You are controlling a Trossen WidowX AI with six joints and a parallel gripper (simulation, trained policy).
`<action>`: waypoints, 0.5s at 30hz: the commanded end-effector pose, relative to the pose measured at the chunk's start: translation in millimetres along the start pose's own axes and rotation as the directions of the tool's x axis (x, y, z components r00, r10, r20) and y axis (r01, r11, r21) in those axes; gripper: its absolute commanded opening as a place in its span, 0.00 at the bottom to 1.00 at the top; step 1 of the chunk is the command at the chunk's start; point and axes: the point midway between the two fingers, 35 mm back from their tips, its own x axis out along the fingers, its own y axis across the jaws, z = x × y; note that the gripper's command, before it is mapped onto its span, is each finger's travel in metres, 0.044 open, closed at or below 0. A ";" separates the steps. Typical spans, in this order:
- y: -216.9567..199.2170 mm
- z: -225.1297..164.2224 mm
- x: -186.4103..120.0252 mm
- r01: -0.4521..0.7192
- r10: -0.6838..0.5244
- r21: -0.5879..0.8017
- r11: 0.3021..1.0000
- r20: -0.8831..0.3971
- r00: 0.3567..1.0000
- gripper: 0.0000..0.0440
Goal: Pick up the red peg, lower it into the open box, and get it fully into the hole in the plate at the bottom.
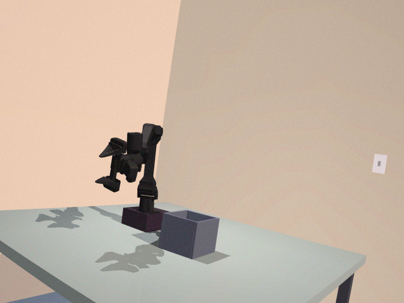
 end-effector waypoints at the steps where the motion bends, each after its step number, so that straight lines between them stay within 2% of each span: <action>1: -24.0 16.3 -10.1 0.026 -0.032 0.096 0.995 0.054 0.998 1.00; 8: -63.4 50.6 -35.7 0.029 -0.083 0.306 0.952 0.163 0.983 1.00; 15: -90.6 79.6 -64.8 -0.030 -0.118 0.498 0.867 0.263 0.958 1.00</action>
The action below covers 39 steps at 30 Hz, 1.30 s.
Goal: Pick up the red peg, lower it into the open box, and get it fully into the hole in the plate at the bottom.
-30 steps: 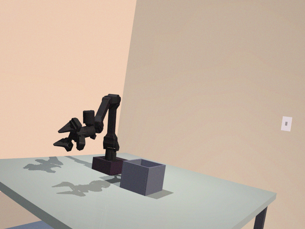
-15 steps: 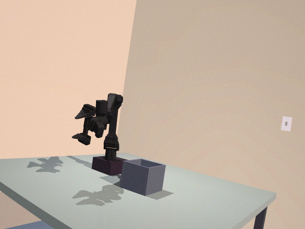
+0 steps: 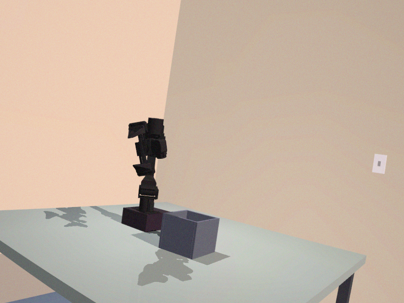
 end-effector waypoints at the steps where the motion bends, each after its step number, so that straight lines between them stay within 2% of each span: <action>1: -6.9 19.0 -10.1 -0.008 0.003 0.101 0.995 0.051 0.999 1.00; 9: -8.6 58.9 -36.6 -0.097 0.046 0.341 0.935 0.155 0.987 1.00; 18: -2.5 97.1 -72.1 -0.255 0.121 0.559 0.789 0.267 0.956 1.00; 27: 10.2 129.3 -114.3 -0.431 0.220 0.698 0.572 0.375 0.900 1.00; 39: 35.7 160.7 -181.5 -0.609 0.384 0.763 0.219 0.506 0.772 1.00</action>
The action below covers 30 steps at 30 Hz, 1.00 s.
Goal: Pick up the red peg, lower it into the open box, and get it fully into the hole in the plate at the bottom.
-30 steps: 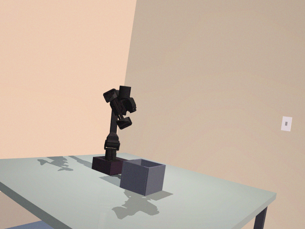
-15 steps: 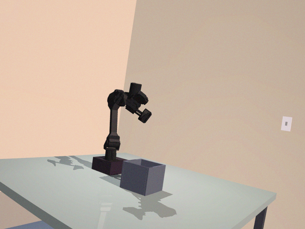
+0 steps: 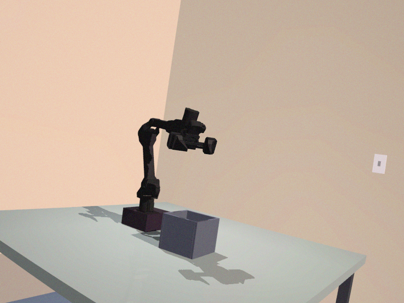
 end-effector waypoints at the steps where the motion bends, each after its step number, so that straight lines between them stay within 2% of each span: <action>1: 17.1 -3.9 -10.9 -0.058 0.061 0.082 0.995 -0.025 0.998 1.00; 9: 58.4 -26.8 -37.1 -0.166 0.205 0.268 0.949 -0.127 0.970 1.00; 16: 88.9 -54.0 -62.6 -0.199 0.315 0.408 0.891 -0.239 0.918 1.00; 23: 112.4 -86.9 -89.3 -0.169 0.397 0.518 0.839 -0.369 0.840 0.99; 30: 128.6 -122.9 -116.8 -0.079 0.442 0.588 0.805 -0.506 0.740 0.99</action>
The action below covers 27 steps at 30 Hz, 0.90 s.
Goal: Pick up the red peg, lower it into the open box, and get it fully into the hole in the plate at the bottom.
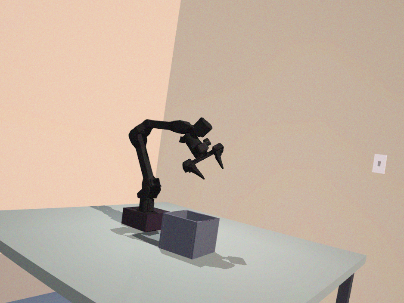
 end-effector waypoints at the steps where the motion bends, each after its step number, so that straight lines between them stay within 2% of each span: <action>1: -2.4 -20.7 -0.9 0.016 -0.012 0.052 0.998 -0.075 0.997 0.99; 14: -23.0 -98.7 -4.7 0.224 -0.133 0.233 0.946 -0.351 0.927 0.97; 27: -47.1 -156.9 -11.9 0.501 -0.290 0.330 0.800 -0.518 0.804 0.98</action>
